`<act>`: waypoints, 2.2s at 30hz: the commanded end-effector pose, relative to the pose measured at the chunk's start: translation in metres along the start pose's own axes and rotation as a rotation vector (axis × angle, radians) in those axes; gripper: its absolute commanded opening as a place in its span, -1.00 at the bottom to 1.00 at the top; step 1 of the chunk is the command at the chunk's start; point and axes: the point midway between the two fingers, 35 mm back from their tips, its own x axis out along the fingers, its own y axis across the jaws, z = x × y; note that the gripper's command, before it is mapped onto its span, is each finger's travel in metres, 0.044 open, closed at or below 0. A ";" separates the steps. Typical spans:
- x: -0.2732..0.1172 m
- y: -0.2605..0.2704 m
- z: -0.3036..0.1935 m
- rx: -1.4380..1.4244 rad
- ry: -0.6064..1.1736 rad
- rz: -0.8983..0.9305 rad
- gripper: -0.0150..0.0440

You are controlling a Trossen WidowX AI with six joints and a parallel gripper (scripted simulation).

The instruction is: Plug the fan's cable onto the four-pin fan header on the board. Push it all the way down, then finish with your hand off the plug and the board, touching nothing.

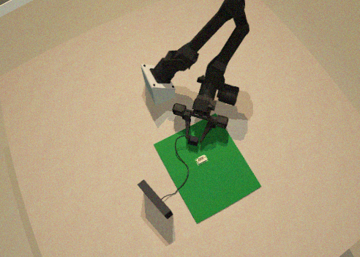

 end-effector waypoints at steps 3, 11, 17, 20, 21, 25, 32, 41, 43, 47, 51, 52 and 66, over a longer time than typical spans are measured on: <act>0.002 0.000 0.001 -0.020 0.004 -0.015 0.65; 0.034 -0.007 0.024 -0.369 0.176 -0.268 1.00; 0.046 -0.011 0.034 -0.632 0.413 -0.325 1.00; 0.048 -0.015 0.039 -0.776 0.548 -0.323 1.00; 0.049 -0.016 0.041 -0.821 0.594 -0.316 1.00; 0.047 -0.021 0.052 -1.033 0.846 -0.219 1.00; 0.035 -0.023 0.080 -1.295 1.185 0.188 1.00; 0.013 -0.027 0.112 -1.527 1.218 0.772 1.00; 0.009 -0.027 0.118 -1.552 1.187 0.877 1.00; 0.001 -0.027 0.129 -1.633 1.095 1.074 1.00; -0.006 -0.026 0.141 -1.710 0.964 1.258 1.00; -0.008 -0.025 0.145 -1.719 0.923 1.300 1.00; -0.017 -0.023 0.161 -1.852 0.678 1.513 1.00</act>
